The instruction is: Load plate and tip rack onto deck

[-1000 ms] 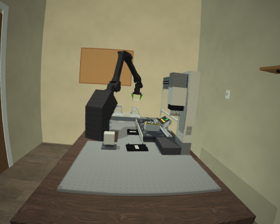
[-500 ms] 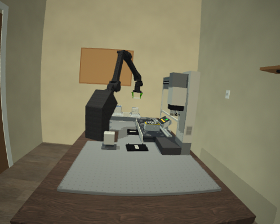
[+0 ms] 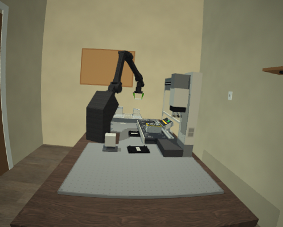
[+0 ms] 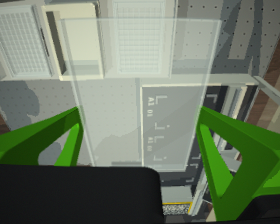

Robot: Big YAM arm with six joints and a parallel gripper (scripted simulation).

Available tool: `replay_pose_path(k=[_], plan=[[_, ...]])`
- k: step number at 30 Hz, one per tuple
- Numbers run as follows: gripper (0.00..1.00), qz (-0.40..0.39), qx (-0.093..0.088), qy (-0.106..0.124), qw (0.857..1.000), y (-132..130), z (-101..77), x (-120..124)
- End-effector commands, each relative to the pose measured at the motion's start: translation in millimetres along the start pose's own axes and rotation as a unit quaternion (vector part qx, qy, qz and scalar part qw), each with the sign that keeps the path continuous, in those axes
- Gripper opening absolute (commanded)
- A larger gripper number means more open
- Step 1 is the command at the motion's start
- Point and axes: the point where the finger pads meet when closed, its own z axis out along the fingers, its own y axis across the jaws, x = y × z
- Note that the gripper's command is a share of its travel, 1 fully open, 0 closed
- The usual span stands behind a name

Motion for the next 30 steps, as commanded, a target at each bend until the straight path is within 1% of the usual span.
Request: replay_pose_path(k=[1, 9, 11, 12, 14, 15, 17, 18, 20, 29, 30], plan=[[0.0, 0.0, 0.007, -0.028, 1.0, 14.0, -21.5, -11.7], [0.0, 0.002, 0.005, -0.029, 1.0, 53.6, -20.8, -10.6], [0.0, 0.002, 0.004, -0.029, 1.0, 55.3, -20.8, -10.6], [0.0, 0.003, 0.009, -0.039, 0.999, 50.9, -28.8, -19.8], [0.0, 0.003, 0.009, -0.039, 0.999, 50.9, -28.8, -19.8], [0.0, 0.01, 0.014, -0.031, 0.999, 41.2, -21.8, -17.4], [0.0, 0.01, 0.013, -0.03, 0.999, 41.7, -20.1, -17.5], [0.0, 0.01, 0.009, -0.026, 1.0, 47.0, -20.1, -2.0], [0.0, -0.002, 0.009, -0.026, 1.0, 47.1, -19.5, 8.0], [0.0, -0.003, 0.01, -0.024, 1.0, 47.3, -16.9, 53.1], [0.0, -0.003, 0.01, -0.024, 1.0, 47.3, -16.9, 53.1]])
